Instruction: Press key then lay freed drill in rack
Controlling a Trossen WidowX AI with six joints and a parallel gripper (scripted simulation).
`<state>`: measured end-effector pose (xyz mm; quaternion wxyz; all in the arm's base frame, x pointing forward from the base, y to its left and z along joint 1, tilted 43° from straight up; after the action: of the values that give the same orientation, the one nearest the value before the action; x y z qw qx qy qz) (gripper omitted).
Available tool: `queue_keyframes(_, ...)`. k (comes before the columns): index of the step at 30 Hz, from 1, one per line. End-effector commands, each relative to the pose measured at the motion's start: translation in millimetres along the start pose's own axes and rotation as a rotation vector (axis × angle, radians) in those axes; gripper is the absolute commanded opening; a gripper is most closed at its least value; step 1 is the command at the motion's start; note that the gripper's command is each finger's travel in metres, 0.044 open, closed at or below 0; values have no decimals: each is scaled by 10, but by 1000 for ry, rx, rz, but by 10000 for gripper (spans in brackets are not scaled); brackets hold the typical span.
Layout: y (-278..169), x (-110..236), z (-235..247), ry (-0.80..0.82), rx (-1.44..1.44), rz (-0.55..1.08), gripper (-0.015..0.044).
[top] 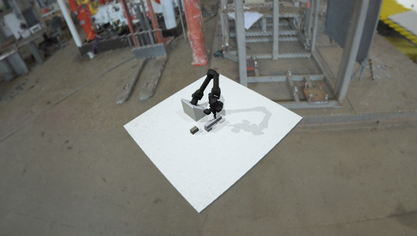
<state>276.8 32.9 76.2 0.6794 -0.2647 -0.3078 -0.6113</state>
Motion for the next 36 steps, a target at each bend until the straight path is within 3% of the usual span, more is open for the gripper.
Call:
queue_keyframes(1, -55, -191, 30, 15, 2, 45, 0)
queue_keyframes(8, -57, -243, 38, 15, 2, 45, 0)
queue_keyframes(12, -8, -53, 18, 12, 2, 44, 105)
queue_keyframes(18, 49, 513, -15, 11, 1, 45, 263)
queue_keyframes(25, 91, 374, -146, 14, 124, 34, 440)
queue_keyframes(36, 166, -163, -1061, 25, 1025, 32, 440)
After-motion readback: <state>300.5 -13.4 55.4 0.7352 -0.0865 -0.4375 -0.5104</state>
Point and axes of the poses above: the point midway between the two fingers, 35 mm back from their tips, its own x axis back along the fingers, its own z axis across the jaws, y = z × x, the point moved 3 cm from there along x, back along the fingers, and after that the axes turned 3 degrees about -x, right-handed, at the moved point
